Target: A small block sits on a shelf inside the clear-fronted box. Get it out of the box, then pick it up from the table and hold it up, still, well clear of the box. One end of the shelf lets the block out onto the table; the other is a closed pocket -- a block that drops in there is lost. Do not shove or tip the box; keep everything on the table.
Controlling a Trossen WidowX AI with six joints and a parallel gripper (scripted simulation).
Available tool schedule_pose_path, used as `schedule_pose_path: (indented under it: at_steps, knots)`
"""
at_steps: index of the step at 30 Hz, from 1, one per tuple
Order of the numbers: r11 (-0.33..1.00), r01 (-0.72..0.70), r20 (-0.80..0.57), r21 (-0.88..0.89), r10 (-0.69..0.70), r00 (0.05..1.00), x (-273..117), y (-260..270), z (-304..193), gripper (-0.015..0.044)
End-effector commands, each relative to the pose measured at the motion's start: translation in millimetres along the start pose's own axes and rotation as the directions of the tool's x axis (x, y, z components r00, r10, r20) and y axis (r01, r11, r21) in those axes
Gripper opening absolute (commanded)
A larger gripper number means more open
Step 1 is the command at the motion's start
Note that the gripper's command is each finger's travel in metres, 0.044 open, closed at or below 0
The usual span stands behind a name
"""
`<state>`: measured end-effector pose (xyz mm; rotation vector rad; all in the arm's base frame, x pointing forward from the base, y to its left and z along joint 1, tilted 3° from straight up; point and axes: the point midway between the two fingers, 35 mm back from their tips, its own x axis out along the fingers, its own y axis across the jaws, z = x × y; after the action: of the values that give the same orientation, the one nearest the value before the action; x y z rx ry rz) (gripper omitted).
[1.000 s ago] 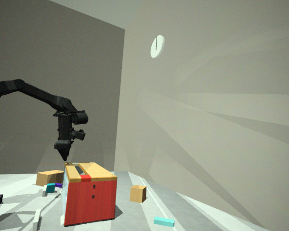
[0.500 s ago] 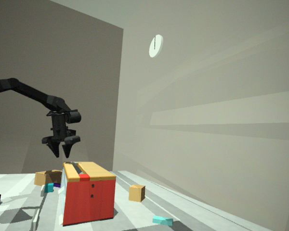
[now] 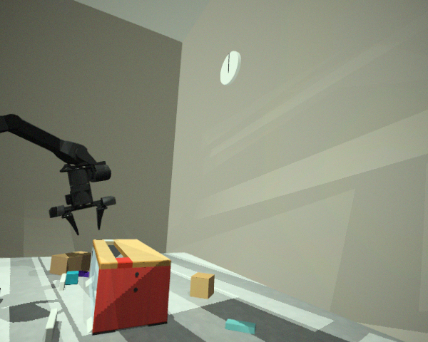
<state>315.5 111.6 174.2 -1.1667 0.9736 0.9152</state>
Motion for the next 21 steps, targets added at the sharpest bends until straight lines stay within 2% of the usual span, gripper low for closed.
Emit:
schedule_pose_path:
  at_steps: [1,7,12,21]
  knots:
    - [0.598,0.008,-0.054,-0.802,-0.085,0.995,-7.4,12.8,6.7,0.0285]
    - [0.290,-0.032,-0.068,-0.956,-0.114,0.991,-9.6,16.5,9.6,0.0285]
    - [0.042,-0.070,-0.075,-0.997,-0.130,0.989,-11.0,18.5,11.2,0.0285]
    - [0.034,-0.071,-0.075,-0.997,-0.130,0.989,-11.0,18.6,11.2,0.0285]
